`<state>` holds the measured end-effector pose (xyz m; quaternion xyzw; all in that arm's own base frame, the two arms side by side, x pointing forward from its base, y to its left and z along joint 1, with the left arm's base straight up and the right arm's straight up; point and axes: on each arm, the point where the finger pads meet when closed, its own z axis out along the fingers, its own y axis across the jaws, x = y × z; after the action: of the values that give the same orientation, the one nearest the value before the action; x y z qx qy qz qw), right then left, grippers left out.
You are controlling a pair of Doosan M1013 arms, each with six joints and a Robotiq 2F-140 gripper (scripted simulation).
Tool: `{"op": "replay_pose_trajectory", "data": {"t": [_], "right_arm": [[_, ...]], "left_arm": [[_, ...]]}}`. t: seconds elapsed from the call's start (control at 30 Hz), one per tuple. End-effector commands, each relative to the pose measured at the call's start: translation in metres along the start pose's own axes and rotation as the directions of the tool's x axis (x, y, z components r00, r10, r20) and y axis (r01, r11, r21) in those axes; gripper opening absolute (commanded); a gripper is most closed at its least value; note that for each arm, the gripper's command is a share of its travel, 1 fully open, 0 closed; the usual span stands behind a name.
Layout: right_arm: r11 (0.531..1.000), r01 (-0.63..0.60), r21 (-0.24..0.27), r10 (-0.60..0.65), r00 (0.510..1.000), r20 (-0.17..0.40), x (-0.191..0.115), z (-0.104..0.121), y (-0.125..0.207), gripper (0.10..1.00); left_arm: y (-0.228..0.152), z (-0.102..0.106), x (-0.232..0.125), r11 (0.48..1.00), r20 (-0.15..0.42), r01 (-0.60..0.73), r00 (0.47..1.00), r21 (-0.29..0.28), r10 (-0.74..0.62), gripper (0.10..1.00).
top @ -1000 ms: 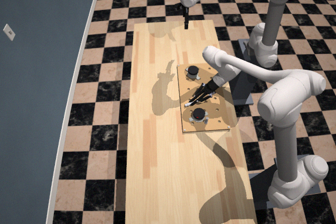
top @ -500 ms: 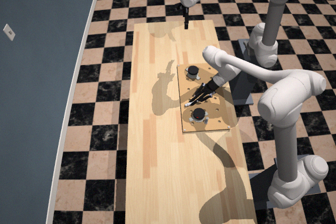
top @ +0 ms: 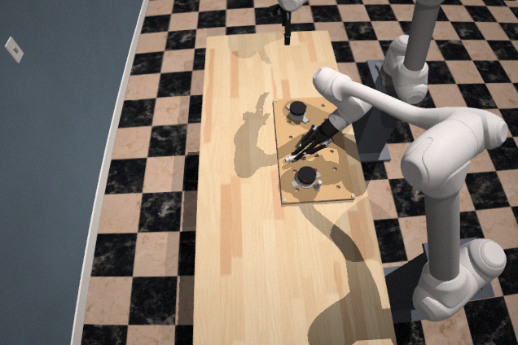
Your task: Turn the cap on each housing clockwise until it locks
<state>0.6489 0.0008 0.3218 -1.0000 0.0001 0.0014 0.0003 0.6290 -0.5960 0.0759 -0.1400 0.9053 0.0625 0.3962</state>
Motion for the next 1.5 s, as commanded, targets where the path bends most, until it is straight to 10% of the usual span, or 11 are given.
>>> {"op": "replay_pose_trajectory", "data": {"t": [0.0,1.47], "right_arm": [[1.000,0.000,0.000,0.000,1.000,-0.001,0.000,-0.001,0.000,1.000],[1.000,0.000,0.000,0.000,1.000,-0.001,0.000,-0.001,0.000,1.000]], "left_arm": [[0.000,-0.001,-0.001,1.000,-0.008,-0.006,1.000,0.001,0.006,0.099],[0.009,0.004,-0.023,0.941,-0.393,-0.329,0.858,0.074,0.331,0.099]]}}
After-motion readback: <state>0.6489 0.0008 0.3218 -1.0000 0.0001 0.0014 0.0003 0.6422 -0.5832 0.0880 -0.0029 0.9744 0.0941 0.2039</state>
